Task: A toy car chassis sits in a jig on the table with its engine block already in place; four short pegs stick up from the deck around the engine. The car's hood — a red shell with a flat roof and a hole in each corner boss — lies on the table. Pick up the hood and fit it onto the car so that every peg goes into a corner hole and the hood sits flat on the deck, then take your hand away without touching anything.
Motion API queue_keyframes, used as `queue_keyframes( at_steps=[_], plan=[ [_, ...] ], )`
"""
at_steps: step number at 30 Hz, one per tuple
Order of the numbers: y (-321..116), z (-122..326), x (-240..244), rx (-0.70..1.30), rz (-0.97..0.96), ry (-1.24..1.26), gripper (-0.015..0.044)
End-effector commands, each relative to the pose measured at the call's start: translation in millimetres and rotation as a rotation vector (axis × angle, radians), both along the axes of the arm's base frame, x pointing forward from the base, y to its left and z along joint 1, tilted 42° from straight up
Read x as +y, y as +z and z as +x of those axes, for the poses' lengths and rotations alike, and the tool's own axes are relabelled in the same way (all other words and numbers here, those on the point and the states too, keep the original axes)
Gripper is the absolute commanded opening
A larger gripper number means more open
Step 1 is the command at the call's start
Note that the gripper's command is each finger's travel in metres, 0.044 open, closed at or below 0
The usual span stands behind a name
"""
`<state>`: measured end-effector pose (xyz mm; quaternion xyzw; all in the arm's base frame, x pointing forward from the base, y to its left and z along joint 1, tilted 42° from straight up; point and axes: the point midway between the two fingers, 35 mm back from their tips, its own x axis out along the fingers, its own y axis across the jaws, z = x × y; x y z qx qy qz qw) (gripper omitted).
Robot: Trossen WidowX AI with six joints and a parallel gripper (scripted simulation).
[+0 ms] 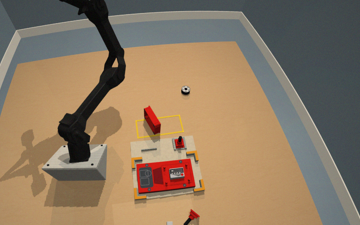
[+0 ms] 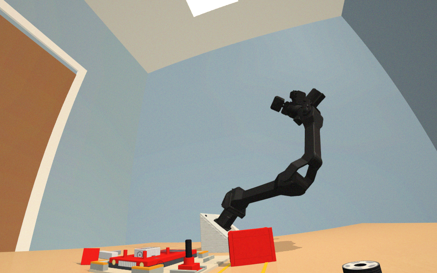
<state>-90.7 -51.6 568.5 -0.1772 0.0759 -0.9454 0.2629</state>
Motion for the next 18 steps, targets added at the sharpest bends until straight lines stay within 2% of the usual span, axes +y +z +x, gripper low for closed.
queue_keyframes(
  at_steps=[1, 9, 18],
  plan=[
    [-22, -11, -51, -0.012, 0.186, 0.177, 0.0000],
    [-67, 10, -137, 0.053, 0.492, 0.528, 0.0000],
    [-123, 80, -204, 0.211, 0.773, 0.945, 0.0000]
  ],
)
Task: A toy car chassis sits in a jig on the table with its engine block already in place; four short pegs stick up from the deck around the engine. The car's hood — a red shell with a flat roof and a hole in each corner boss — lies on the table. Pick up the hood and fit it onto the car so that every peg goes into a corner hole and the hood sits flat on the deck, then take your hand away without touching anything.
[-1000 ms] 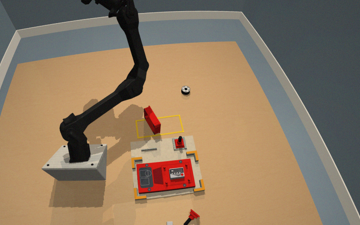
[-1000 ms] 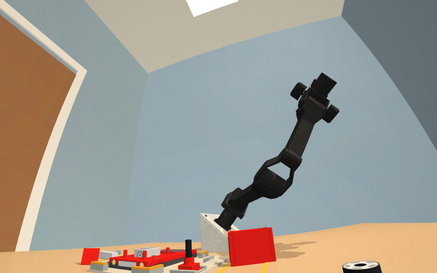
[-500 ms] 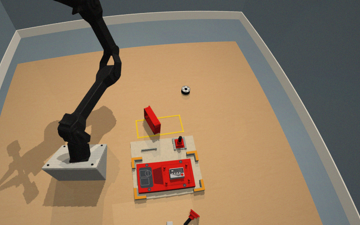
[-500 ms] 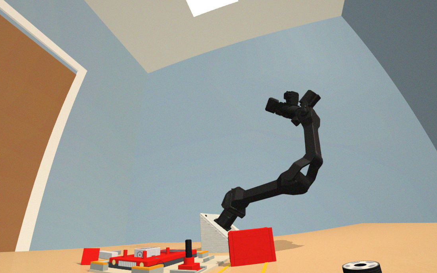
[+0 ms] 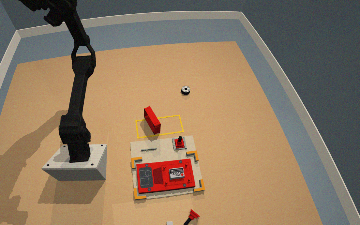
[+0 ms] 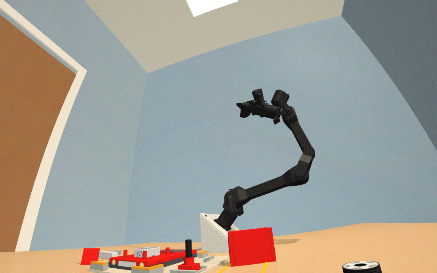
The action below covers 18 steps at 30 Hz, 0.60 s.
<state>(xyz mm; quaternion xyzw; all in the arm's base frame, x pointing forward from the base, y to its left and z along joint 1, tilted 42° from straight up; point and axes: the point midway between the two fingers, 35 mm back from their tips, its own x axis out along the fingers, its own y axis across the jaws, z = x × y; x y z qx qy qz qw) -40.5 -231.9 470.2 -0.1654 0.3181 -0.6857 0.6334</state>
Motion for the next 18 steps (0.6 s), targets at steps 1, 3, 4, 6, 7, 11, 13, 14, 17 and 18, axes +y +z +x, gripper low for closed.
queue_keyframes(
  at_steps=[1, 3, 4, 6, 7, 11, 13, 14, 17, 18],
  plan=[
    [-32, 40, -29, 0.063, 0.125, 0.222, 0.0000],
    [-44, 60, -36, 0.099, 0.166, 0.319, 0.0000],
    [-50, 70, -39, 0.117, 0.186, 0.367, 0.0000],
    [-62, 91, -44, 0.155, 0.222, 0.464, 0.0000],
    [-68, 102, -45, 0.175, 0.239, 0.513, 0.0000],
    [-92, 146, -45, 0.256, 0.299, 0.712, 0.0000],
    [-106, 169, -42, 0.299, 0.331, 0.825, 0.0000],
    [-113, 181, -39, 0.321, 0.346, 0.882, 0.0000],
    [-134, 215, -27, 0.386, 0.386, 1.055, 0.0000],
    [-141, 226, -21, 0.408, 0.398, 1.113, 0.0000]
  ],
)
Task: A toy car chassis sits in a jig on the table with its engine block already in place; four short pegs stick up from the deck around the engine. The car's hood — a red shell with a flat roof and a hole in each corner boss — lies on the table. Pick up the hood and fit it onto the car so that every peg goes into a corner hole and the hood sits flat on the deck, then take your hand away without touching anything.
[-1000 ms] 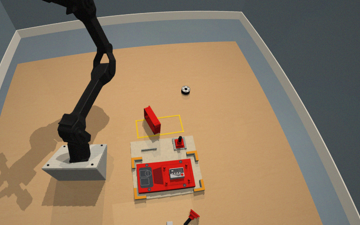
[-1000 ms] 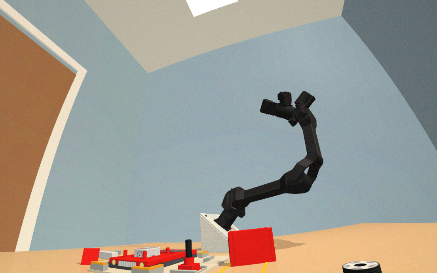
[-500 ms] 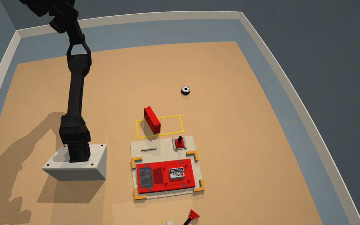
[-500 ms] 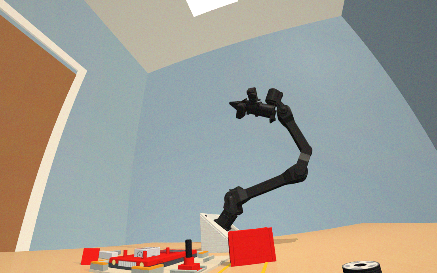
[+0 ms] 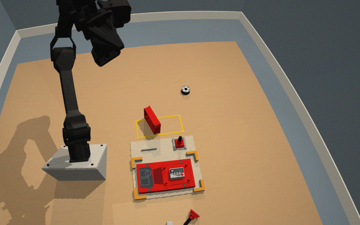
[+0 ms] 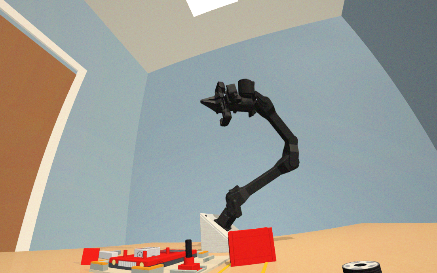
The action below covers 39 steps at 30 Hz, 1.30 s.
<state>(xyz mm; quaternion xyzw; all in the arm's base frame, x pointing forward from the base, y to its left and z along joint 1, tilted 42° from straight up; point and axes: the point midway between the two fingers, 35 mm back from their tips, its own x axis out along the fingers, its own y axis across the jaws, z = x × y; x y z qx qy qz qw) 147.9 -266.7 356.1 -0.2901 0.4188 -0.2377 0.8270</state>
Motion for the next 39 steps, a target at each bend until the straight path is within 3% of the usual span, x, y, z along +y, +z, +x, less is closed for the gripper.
queue_keyframes(
  at_steps=[1, 15, 28, 39],
  plan=[
    [-34, 48, 19, 0.078, 0.069, 0.253, 0.0000],
    [-123, 157, 151, 0.272, 0.209, 1.084, 0.0000],
    [-188, 166, 313, 0.378, 0.331, 1.827, 0.0000],
    [-196, 162, 332, 0.386, 0.347, 1.904, 0.0000]
  ],
)
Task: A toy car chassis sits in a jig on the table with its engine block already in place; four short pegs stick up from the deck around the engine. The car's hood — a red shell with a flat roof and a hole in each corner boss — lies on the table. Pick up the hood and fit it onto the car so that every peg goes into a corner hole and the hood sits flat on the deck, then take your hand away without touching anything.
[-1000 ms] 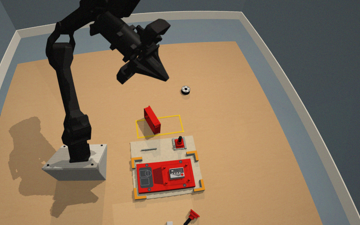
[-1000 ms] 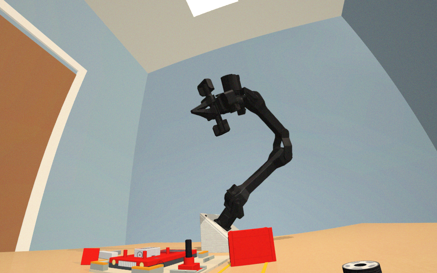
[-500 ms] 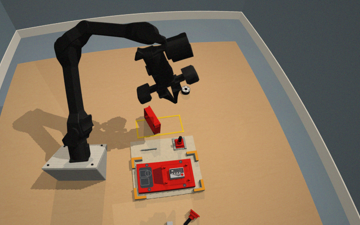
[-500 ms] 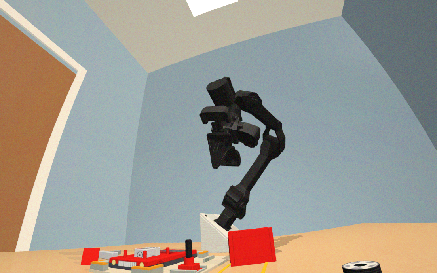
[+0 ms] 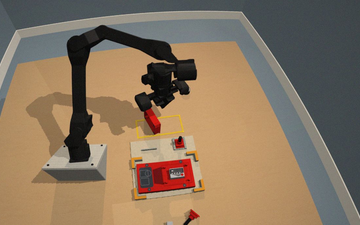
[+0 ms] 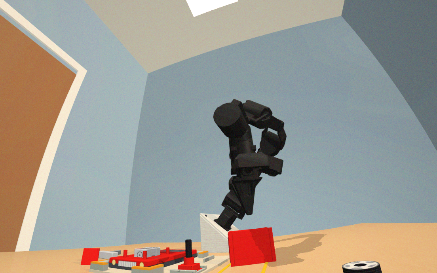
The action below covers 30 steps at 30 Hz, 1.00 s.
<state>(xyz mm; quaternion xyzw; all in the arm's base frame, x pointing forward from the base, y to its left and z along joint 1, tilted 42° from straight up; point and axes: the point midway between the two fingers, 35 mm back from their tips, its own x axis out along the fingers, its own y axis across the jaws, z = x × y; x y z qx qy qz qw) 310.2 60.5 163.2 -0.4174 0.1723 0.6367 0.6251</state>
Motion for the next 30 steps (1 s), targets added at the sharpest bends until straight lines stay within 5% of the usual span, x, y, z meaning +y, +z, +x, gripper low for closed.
queue_keyframes(
  at_steps=[1, 30],
  plan=[
    [-5, 0, 6, 0.004, 0.009, 0.016, 0.0000],
    [-36, -3, 31, 0.004, 0.011, 0.016, 0.0000]
  ],
)
